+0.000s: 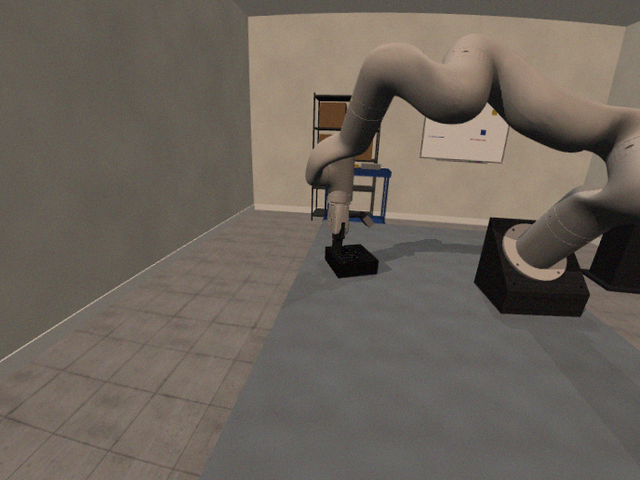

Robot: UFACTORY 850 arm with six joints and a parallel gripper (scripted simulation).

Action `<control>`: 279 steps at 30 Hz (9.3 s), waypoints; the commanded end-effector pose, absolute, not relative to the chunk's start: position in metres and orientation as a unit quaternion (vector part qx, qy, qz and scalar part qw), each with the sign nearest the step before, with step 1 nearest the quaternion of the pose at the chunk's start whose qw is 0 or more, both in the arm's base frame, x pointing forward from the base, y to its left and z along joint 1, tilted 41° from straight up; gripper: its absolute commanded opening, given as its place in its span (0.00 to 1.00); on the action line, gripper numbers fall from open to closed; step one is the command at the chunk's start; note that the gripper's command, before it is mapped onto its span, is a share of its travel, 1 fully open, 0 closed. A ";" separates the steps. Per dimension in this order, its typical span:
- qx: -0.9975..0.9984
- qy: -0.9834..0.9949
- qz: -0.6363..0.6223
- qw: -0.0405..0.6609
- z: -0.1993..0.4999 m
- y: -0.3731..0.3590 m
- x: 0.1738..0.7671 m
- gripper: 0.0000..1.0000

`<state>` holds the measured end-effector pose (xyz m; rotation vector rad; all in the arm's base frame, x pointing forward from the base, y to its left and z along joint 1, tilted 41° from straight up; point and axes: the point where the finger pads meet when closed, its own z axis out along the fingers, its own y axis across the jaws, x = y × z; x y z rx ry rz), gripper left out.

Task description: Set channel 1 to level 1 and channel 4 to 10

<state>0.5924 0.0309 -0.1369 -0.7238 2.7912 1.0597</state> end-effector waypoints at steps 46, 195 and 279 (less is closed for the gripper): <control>-0.235 0.908 0.344 0.036 -0.136 0.030 0.594 0.00; -0.235 0.908 0.344 0.036 -0.153 0.025 0.564 0.00; -0.235 0.908 0.344 0.036 -0.153 0.023 0.561 0.00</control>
